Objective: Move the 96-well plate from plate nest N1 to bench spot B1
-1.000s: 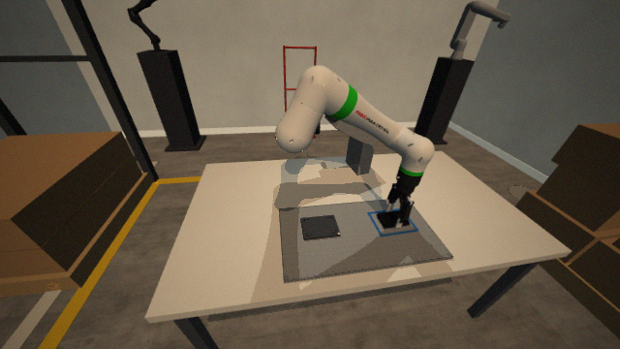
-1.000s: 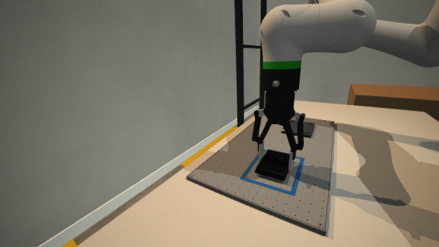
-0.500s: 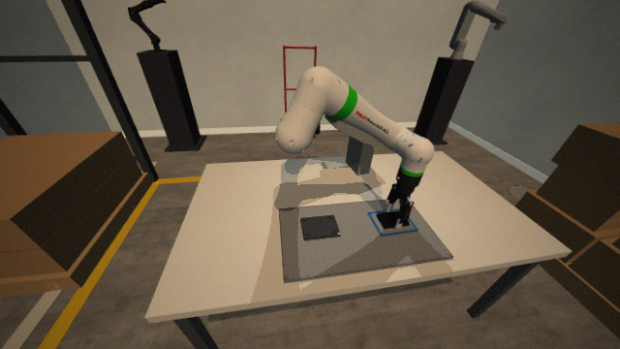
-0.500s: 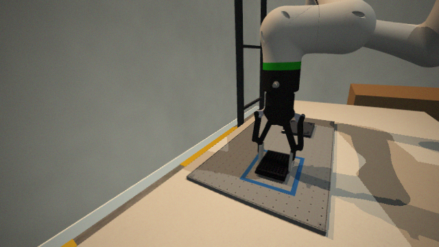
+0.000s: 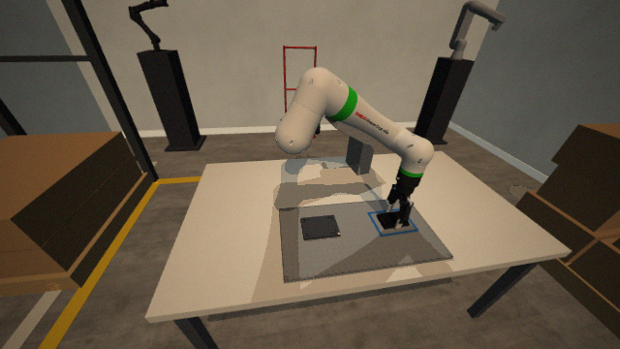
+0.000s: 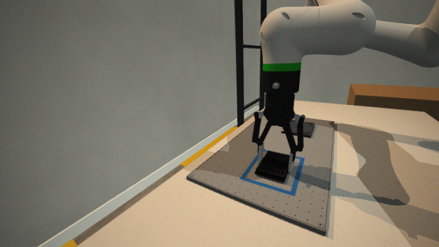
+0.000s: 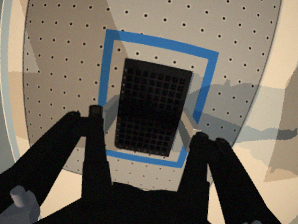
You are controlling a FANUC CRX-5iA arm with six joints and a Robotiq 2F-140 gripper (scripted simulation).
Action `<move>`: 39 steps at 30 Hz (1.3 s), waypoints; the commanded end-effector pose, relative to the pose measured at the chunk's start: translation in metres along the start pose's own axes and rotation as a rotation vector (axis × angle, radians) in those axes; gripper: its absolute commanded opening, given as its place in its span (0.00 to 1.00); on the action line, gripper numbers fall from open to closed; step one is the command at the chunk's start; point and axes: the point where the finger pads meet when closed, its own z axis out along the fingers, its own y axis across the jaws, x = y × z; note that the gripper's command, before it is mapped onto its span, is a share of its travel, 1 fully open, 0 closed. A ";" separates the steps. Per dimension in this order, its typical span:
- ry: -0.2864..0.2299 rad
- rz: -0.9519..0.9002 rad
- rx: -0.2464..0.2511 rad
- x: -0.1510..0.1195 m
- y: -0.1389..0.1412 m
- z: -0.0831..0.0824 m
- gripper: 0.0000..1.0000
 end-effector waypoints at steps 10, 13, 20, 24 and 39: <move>0.000 0.000 0.000 0.000 0.000 0.001 0.00; 0.000 0.000 0.000 0.000 0.000 0.002 0.00; 0.000 0.000 0.000 0.000 0.000 0.003 0.00; 0.000 0.000 0.000 0.000 0.000 0.003 0.00; 0.000 0.000 0.000 0.000 0.000 0.006 0.00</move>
